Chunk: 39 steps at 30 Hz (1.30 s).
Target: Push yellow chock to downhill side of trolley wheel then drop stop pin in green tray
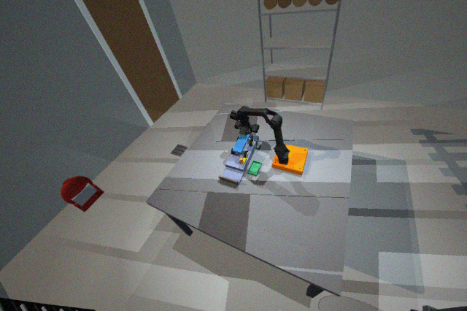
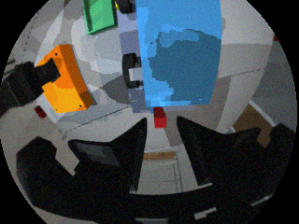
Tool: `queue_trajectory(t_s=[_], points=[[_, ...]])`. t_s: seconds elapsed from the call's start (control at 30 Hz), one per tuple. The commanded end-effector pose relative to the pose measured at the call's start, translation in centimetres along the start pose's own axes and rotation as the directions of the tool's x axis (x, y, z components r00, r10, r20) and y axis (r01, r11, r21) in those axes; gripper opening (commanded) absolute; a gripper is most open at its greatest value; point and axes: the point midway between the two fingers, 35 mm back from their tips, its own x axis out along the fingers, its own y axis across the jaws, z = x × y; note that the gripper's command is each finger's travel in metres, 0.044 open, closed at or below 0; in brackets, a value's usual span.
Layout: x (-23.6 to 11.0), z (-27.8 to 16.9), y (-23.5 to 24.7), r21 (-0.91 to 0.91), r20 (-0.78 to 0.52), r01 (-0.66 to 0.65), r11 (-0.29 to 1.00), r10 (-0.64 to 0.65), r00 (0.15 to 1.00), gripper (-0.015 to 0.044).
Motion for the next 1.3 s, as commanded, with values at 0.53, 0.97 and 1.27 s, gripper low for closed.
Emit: queue_trajectory(t_s=[0.53,0.97,1.27], points=[[3.2,0.0,0.3,-0.005,-0.001,-0.008,1.000,0.008,1.000,0.0190],[2.9,0.0,0.1,0.000,-0.002,-0.003,1.000,0.003,1.000,0.0025],[2.6,-0.1,0.2,-0.003,-0.002,-0.006,1.000,0.006,1.000,0.0000]])
